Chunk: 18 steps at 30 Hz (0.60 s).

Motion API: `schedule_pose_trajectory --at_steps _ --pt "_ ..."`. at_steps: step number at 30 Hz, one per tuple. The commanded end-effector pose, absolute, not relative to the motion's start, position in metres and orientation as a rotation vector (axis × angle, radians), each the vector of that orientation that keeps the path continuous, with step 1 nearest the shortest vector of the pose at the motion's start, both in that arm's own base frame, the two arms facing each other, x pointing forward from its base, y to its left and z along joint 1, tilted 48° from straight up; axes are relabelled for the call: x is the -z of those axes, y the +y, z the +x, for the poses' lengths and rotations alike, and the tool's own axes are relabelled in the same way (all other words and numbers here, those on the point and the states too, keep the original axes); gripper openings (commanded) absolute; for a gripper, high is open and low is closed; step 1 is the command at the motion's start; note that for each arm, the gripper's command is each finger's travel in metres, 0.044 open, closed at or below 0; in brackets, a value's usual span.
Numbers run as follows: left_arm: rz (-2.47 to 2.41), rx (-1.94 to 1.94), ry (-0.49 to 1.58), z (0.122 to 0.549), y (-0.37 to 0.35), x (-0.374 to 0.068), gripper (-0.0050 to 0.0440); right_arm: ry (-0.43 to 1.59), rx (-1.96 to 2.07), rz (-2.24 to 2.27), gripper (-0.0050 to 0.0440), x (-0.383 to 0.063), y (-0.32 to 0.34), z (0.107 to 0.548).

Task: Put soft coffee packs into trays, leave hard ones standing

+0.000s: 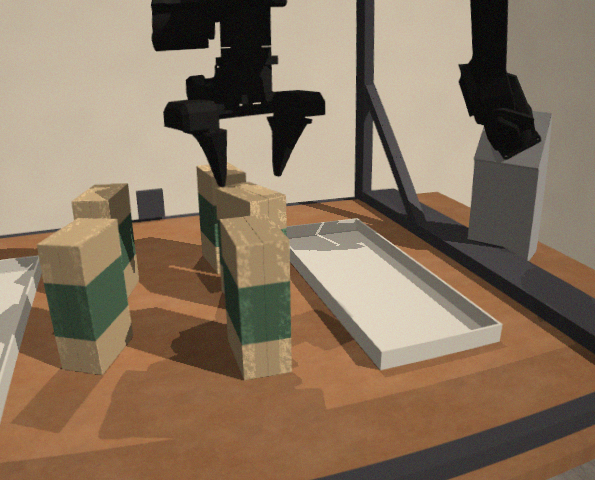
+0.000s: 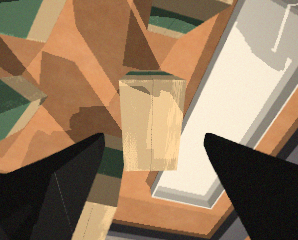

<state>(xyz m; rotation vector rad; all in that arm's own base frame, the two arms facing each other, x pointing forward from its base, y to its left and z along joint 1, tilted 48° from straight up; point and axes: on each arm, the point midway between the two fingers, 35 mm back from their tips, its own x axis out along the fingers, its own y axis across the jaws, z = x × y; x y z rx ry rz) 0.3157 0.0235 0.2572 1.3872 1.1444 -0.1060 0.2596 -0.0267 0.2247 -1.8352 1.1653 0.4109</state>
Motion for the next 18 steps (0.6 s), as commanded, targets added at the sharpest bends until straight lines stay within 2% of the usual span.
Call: schedule_pose_trajectory --at_steps 1,4,15,18 --pt "1.380 0.089 1.125 0.315 0.023 -0.266 0.0366 1.146 -0.401 -1.831 0.0364 -0.229 -0.026 0.259" --pt "1.380 0.089 1.125 0.315 0.022 -0.266 0.0366 1.146 -0.401 -1.831 0.0364 -0.229 -0.026 0.259" --pt "1.381 0.093 1.129 0.242 0.021 -0.209 0.0366 1.146 -0.401 -1.831 0.0364 -0.229 -0.026 0.259" --pt "1.381 0.093 1.130 0.235 0.021 -0.204 0.0366 1.146 -0.401 -1.831 0.0364 -0.229 -0.026 0.259"
